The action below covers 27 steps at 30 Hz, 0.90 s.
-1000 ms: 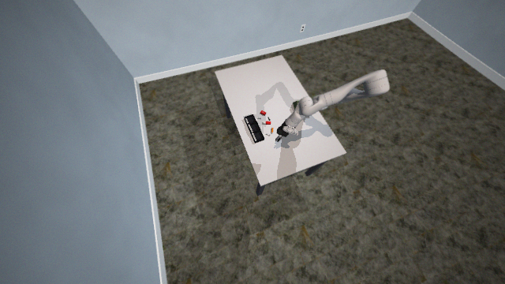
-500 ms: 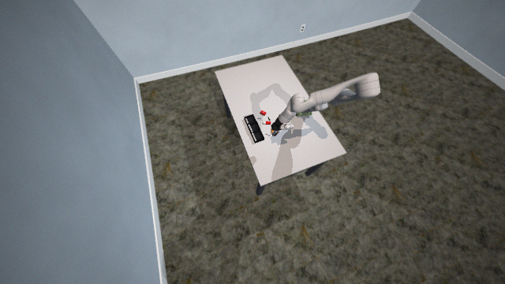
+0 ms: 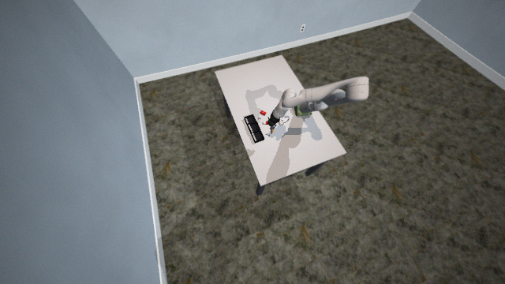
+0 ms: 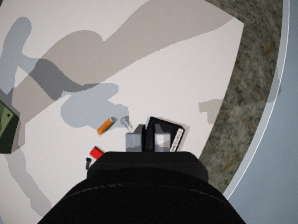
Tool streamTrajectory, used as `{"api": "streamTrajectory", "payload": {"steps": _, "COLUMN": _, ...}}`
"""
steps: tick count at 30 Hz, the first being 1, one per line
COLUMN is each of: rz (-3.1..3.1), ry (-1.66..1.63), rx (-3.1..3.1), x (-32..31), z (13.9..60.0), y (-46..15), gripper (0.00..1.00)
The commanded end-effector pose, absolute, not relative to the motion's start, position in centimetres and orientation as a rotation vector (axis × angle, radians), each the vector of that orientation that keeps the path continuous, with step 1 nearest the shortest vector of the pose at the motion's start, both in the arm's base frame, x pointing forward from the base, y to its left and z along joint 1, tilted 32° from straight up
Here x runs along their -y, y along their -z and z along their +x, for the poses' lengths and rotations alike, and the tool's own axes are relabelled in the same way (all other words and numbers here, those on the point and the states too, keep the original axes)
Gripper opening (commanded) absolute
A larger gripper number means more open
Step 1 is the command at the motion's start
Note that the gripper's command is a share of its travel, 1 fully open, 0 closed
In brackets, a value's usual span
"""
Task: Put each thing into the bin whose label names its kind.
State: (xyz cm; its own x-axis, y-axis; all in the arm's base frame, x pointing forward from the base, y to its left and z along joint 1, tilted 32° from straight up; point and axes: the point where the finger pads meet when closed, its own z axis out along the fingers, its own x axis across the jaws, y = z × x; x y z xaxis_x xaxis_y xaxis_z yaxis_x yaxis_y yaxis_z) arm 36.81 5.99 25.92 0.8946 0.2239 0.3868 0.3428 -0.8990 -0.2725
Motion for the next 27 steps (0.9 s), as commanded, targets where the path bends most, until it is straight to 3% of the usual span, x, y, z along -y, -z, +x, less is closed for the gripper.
{"api": "streamTrajectory", "payload": {"steps": 1, "rz": -2.676, "ry": 0.517, "rx": 0.636, "x": -4.5, "z": 36.9, "y": -25.0, "gripper": 0.31}}
{"api": "streamTrajectory", "payload": {"steps": 27, "rz": -2.300, "ry": 0.593, "rx": 1.561, "x": 3.0, "z": 35.2, "y": -20.6, "gripper": 0.31}}
